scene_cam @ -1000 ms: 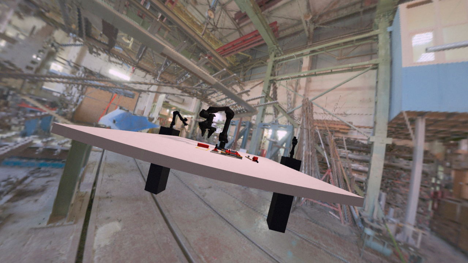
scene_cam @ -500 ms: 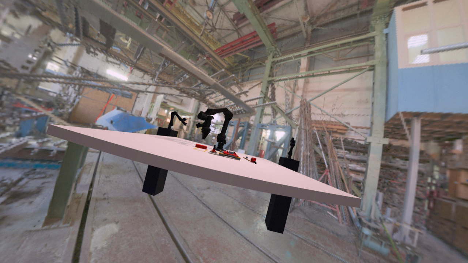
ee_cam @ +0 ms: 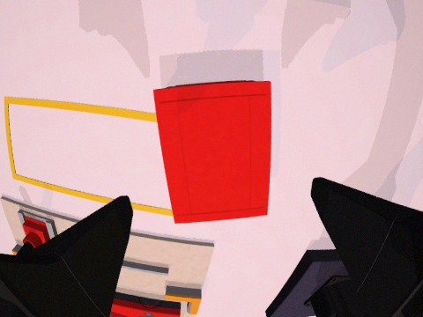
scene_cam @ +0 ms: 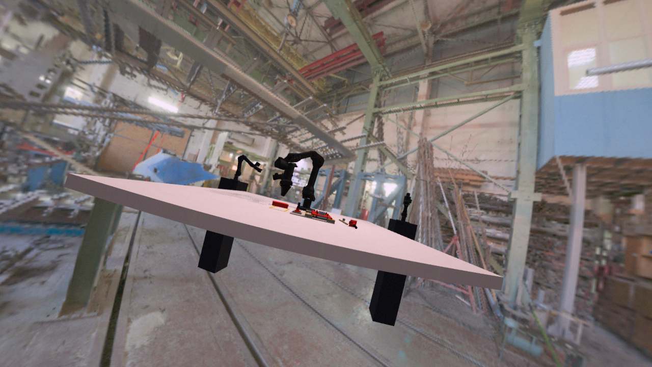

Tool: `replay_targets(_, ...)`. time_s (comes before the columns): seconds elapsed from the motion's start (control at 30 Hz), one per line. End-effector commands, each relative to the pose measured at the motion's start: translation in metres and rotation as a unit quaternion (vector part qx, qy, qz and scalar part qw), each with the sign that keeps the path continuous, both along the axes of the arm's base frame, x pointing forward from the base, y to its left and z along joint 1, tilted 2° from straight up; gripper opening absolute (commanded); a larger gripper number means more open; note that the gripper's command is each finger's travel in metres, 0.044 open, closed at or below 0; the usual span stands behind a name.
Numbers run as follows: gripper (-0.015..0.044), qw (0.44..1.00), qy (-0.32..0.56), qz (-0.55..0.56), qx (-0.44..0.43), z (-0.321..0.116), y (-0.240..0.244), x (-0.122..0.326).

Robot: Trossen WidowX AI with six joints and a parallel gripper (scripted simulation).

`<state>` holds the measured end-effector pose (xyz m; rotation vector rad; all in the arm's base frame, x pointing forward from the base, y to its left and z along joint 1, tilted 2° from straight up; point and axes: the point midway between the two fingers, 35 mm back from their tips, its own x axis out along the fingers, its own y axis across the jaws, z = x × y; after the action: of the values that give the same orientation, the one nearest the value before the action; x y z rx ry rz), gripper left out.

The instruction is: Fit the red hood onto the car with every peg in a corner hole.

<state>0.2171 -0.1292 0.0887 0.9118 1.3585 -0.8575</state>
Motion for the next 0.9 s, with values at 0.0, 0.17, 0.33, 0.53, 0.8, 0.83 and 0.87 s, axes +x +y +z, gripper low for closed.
replay_targets(0.0,0.0440,1.000,0.000,-0.003,0.000,-0.004,0.000,0.000)
replay_targets(0.17,0.0440,1.000,0.000,-0.003,0.000,-0.009,0.000,0.001)
replay_targets(0.33,0.0440,1.000,0.000,-0.003,0.000,-0.014,0.000,0.001)
replay_targets(0.53,0.0440,1.000,0.000,-0.003,0.000,-0.019,0.000,0.001)
replay_targets(0.8,0.0440,1.000,0.000,-0.003,0.000,-0.027,0.000,0.001)
replay_targets(0.83,0.0440,1.000,0.000,-0.003,0.000,-0.028,0.000,0.001)
replay_targets(0.87,0.0440,1.000,0.000,-0.003,0.000,-0.029,0.000,0.001)
